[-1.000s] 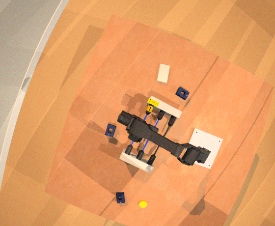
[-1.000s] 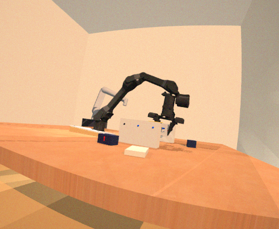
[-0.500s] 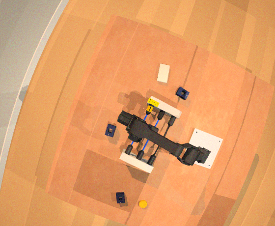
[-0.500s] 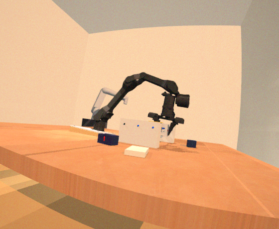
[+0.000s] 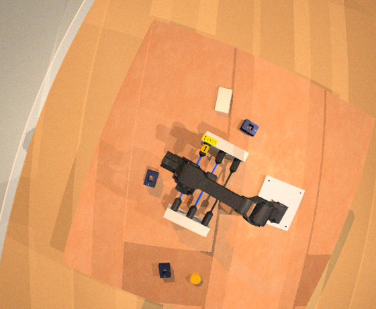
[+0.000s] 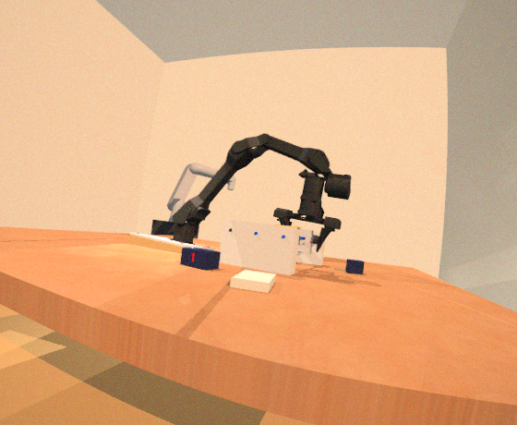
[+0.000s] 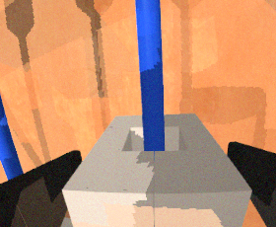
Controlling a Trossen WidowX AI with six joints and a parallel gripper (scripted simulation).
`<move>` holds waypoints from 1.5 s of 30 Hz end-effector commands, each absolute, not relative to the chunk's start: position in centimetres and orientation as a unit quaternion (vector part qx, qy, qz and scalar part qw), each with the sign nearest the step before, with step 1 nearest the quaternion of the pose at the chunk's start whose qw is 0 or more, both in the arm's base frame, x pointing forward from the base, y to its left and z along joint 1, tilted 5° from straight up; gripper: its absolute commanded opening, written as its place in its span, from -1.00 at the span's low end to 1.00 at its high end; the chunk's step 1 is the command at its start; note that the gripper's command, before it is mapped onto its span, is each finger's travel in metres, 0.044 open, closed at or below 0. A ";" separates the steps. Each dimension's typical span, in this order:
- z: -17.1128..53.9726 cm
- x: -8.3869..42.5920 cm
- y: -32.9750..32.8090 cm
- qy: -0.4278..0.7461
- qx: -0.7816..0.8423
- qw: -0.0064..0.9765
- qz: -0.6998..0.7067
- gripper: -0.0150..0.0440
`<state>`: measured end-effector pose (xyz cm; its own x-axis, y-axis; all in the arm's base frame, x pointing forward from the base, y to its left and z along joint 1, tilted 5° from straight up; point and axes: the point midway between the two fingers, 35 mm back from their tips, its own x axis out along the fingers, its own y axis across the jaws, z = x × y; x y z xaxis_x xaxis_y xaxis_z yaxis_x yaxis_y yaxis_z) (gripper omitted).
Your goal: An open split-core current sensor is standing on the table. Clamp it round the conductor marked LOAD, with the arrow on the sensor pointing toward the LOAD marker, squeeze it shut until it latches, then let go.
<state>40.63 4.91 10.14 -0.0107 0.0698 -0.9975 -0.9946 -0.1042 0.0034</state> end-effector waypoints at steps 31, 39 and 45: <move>20.2 36.8 3.8 0.364 -0.576 0.573 0.456 1.00; 20.2 36.8 3.8 0.364 -0.576 0.573 0.456 1.00; 20.2 36.8 3.8 0.364 -0.576 0.573 0.456 1.00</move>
